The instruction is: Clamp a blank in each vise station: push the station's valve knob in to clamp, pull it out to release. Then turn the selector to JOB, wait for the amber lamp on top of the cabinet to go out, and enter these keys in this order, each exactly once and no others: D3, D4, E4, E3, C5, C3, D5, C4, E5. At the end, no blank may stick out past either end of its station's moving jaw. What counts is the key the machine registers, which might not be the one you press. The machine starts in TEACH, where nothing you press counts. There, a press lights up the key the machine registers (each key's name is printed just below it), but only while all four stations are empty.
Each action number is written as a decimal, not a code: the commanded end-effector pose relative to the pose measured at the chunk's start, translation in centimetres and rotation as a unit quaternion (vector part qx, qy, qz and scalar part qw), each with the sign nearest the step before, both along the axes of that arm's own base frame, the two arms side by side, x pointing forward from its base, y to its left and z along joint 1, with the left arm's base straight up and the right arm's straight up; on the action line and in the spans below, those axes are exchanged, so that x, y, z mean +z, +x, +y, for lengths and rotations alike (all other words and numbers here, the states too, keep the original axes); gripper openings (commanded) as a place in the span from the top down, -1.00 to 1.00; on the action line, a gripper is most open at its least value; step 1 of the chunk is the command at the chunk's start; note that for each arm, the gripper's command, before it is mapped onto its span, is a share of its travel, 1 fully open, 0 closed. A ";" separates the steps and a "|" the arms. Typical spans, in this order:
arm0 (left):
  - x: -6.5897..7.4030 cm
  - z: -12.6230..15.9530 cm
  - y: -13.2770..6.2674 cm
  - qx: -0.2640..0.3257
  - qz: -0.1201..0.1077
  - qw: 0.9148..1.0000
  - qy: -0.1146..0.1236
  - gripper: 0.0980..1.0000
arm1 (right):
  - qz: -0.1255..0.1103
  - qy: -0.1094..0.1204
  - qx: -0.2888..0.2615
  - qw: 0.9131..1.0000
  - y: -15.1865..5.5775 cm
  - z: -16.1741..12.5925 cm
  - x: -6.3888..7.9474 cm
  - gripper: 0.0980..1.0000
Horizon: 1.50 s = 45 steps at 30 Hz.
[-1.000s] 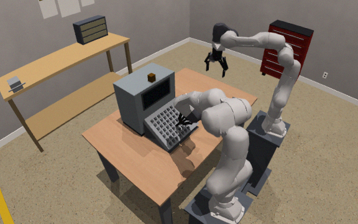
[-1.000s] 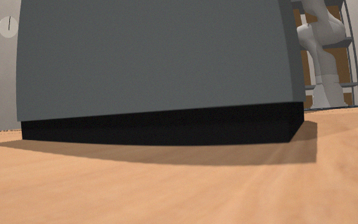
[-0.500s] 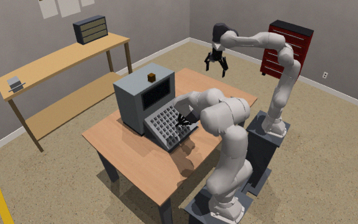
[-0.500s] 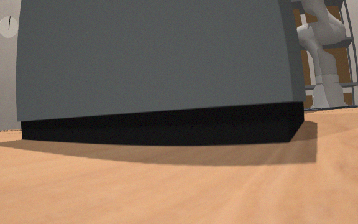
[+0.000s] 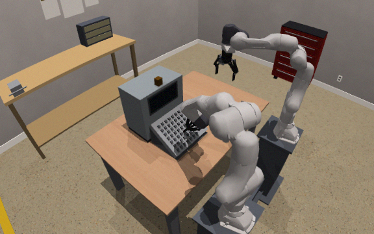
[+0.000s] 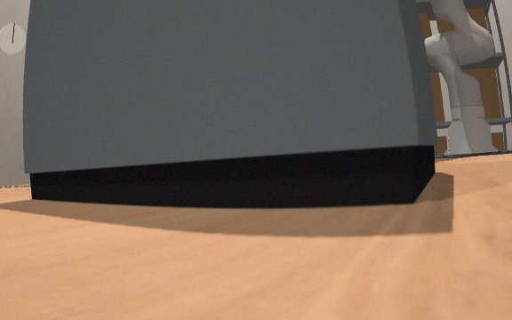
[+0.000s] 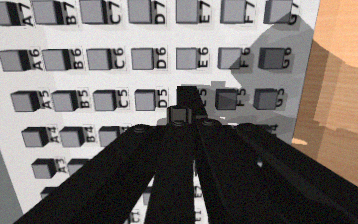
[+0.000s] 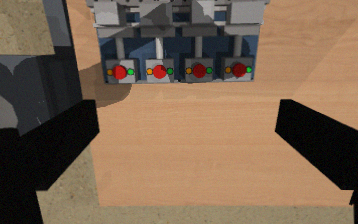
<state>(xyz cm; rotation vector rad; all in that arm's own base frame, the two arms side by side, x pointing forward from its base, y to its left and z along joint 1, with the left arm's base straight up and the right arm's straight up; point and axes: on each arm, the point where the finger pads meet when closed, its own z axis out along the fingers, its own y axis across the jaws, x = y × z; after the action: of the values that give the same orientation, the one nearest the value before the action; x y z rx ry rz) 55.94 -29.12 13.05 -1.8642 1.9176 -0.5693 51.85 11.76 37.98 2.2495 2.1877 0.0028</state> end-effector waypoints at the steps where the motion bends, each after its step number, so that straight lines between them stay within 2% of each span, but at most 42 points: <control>1: -0.1 -0.1 0.1 0.002 -0.001 1.000 -0.003 1.00 | 0.000 0.000 0.000 1.000 0.0 0.0 0.0 -1.00; 13: -0.1 -0.1 0.1 0.002 -0.001 1.000 -0.003 1.00 | 0.000 0.000 0.000 1.000 0.0 0.0 0.0 -1.00; 18: 0.9 -0.1 -0.5 0.002 -0.001 1.000 -0.003 1.00 | 0.000 0.000 0.000 1.000 0.0 0.0 0.0 -1.00; 26: 0.9 3.2 -0.5 0.002 -0.001 1.000 -0.003 1.00 | 0.000 0.000 0.000 1.000 0.0 0.0 0.0 -1.00; 45: 0.5 3.3 -0.2 0.002 -0.001 1.000 -0.003 1.00 | 0.000 0.000 0.000 1.000 0.0 0.0 0.0 -1.00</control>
<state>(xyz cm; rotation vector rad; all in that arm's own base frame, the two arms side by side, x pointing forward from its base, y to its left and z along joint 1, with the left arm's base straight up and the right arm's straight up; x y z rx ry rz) 55.57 -25.80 13.73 -1.8814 1.9043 -0.5750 51.85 11.76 37.98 2.2495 2.1877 0.0028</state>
